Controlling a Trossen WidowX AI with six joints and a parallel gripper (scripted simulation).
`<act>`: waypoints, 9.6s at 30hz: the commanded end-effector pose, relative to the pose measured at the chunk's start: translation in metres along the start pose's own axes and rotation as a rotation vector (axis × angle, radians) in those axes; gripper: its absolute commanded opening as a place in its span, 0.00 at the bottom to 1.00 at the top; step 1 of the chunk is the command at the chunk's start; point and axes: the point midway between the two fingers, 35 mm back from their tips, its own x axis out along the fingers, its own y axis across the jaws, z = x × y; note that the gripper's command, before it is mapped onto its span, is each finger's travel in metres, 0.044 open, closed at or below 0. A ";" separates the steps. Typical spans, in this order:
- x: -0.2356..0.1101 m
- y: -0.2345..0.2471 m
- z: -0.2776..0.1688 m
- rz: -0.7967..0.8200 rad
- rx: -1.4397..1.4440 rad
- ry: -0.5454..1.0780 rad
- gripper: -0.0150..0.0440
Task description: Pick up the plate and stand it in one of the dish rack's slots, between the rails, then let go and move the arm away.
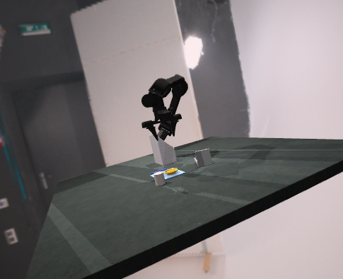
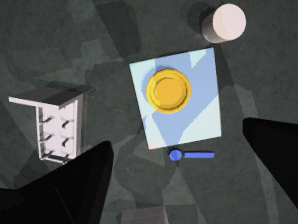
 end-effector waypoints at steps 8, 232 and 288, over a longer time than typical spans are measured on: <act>0.111 -0.005 -0.010 0.001 -0.016 0.007 0.93; 0.107 0.155 -0.119 -0.680 0.870 -0.861 0.25; 0.119 0.219 -0.128 -0.258 0.310 -1.439 0.25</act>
